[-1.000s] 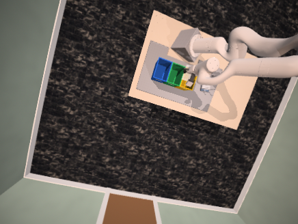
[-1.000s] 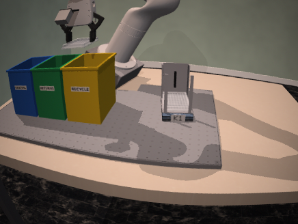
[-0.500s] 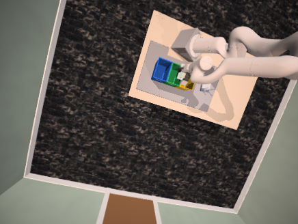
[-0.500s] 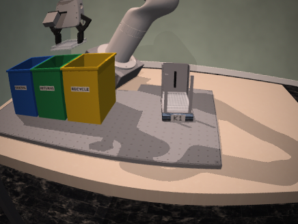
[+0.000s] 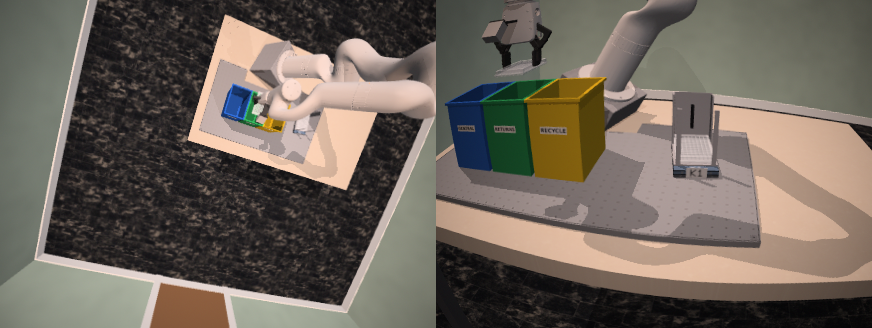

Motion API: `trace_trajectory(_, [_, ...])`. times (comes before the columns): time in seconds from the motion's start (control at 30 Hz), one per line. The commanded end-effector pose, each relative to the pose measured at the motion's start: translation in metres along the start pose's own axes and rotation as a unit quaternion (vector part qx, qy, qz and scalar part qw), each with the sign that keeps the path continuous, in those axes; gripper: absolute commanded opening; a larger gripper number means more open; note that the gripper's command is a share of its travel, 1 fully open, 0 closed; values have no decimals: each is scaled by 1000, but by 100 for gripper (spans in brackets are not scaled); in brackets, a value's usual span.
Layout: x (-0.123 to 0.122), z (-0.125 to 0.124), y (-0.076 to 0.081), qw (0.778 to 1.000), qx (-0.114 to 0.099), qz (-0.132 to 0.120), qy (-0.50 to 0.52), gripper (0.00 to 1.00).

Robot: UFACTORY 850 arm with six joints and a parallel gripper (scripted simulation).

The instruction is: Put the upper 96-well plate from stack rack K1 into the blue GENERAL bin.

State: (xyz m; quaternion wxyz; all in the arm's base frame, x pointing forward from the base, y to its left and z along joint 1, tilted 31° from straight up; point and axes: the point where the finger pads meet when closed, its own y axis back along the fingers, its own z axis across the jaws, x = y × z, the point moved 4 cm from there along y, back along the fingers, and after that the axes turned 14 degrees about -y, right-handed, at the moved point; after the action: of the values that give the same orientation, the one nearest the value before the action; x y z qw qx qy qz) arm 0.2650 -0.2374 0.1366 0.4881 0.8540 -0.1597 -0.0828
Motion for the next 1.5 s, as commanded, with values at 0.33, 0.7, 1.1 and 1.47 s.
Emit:
trace_trajectory(0.33, [17,42,-1,1000,0,1,0,0])
trace_trajectory(0.7, [28,73,-2,1000,0,1,0,0])
trace_trajectory(1.1, [40,105,-3,1000,0,1,0,0])
trace_trajectory(1.47, [48,124,-4,1000,0,1,0,0])
